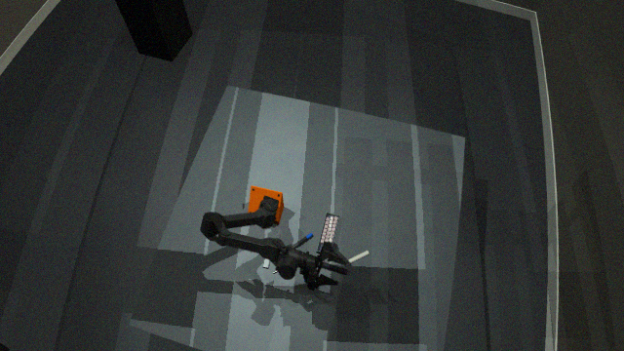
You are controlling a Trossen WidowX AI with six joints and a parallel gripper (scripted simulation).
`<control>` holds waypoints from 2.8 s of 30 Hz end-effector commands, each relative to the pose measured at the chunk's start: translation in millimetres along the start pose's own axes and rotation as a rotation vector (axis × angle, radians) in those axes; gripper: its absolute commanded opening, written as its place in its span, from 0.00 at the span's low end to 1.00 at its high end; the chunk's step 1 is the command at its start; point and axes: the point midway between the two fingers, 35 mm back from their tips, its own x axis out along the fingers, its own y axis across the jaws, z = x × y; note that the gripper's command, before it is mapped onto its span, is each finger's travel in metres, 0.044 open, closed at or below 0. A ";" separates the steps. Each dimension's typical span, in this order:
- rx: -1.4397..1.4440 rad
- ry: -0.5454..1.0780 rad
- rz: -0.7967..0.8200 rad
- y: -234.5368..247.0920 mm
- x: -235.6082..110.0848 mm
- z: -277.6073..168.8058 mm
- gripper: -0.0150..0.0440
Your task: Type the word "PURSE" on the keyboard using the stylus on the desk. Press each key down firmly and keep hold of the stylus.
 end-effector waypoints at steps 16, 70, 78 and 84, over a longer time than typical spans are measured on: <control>-0.083 0.922 -0.262 27.6 22.6 -231.4 0.29; -0.767 1.407 -0.572 -56.8 -47.4 -255.6 0.25; -0.767 1.407 -0.572 -56.8 -47.4 -255.6 0.25; -0.766 1.409 -0.571 -50.0 -62.1 -265.5 0.25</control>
